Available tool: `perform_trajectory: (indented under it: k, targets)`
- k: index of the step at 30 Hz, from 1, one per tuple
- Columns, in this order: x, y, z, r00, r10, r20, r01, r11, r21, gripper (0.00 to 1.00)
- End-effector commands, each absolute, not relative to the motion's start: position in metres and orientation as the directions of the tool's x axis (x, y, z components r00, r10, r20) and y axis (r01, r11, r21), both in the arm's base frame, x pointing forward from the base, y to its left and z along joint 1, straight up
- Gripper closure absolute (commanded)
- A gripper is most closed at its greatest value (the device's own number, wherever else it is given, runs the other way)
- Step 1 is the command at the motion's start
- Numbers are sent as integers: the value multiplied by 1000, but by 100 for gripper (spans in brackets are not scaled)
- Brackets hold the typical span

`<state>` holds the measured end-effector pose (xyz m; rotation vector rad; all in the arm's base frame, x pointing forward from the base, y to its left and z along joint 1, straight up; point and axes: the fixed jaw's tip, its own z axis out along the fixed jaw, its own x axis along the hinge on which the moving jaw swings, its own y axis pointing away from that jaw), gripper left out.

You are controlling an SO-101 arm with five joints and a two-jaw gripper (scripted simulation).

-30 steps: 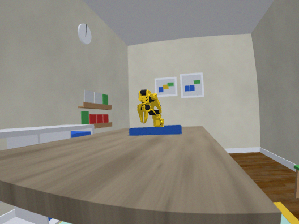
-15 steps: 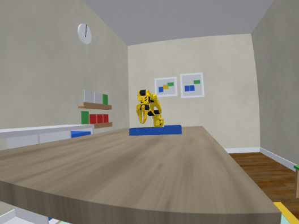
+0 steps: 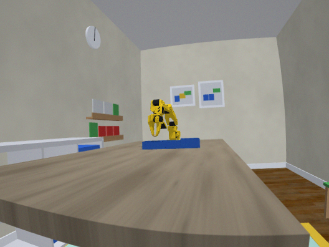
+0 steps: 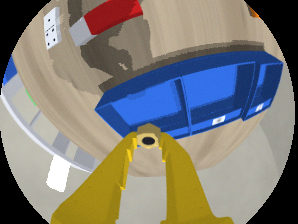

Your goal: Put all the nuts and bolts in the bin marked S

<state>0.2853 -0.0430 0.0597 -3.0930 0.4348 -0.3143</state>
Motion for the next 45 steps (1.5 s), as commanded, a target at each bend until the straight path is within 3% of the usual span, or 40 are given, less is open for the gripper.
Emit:
perform_trajectory:
  k: [1,9,45]
  targets:
    - [297,-48,73,937,-207,280,-209,-978,-23,100]
    - [302,-51,73,944,-127,306,-134,-991,3,100]
    - [308,-52,79,929,-122,348,-132,-991,4,100]
